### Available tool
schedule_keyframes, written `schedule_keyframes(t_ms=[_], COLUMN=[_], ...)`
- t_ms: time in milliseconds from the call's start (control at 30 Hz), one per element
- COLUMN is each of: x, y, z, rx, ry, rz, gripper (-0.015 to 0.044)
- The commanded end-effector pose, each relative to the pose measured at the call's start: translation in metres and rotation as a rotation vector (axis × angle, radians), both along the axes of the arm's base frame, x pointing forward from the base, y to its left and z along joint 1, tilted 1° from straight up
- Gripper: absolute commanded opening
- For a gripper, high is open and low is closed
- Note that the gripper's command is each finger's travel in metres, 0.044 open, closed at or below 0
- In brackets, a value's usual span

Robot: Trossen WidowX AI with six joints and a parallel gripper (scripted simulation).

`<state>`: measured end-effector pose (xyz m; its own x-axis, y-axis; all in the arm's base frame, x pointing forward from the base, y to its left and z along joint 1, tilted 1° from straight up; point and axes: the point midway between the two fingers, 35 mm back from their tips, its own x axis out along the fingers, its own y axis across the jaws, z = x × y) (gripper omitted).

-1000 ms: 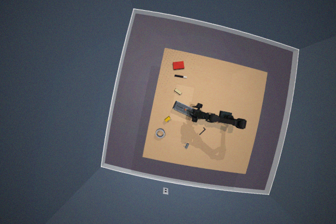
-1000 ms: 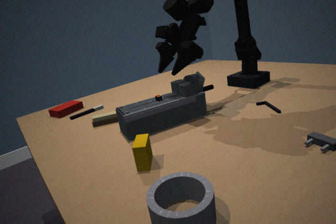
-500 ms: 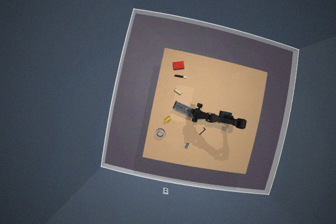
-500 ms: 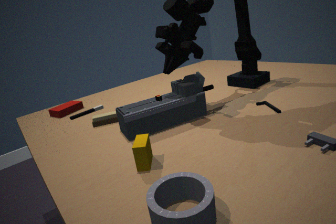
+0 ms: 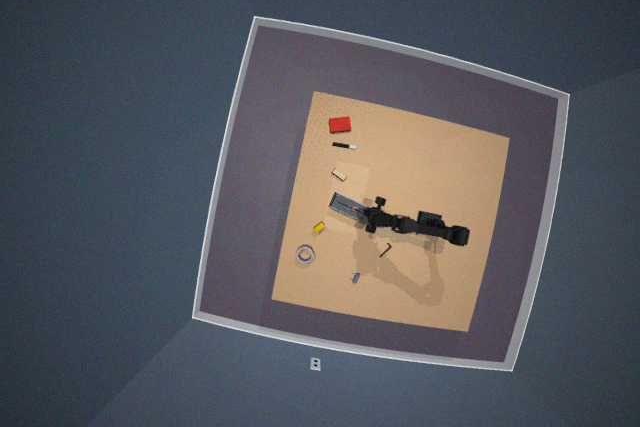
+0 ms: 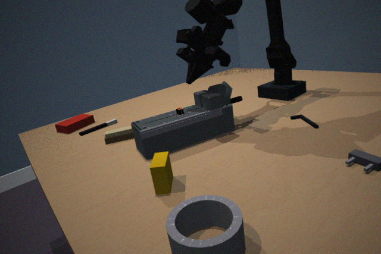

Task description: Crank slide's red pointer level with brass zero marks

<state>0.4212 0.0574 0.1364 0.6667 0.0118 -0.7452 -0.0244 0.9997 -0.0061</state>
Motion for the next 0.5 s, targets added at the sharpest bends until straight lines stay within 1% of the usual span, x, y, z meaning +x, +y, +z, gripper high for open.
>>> schedule_keyframes(t_ms=[0, 100, 467], x=[0.0000, 0.0000, 0.0000], y=[0.0000, 0.0000, 0.0000], z=[0.0000, 0.0000, 0.0000], rx=[0.000, 0.000, 0.000], ry=[0.000, 0.000, 0.000], rz=[0.000, 0.000, 0.000], gripper=[0.0000, 0.0000, 0.0289])
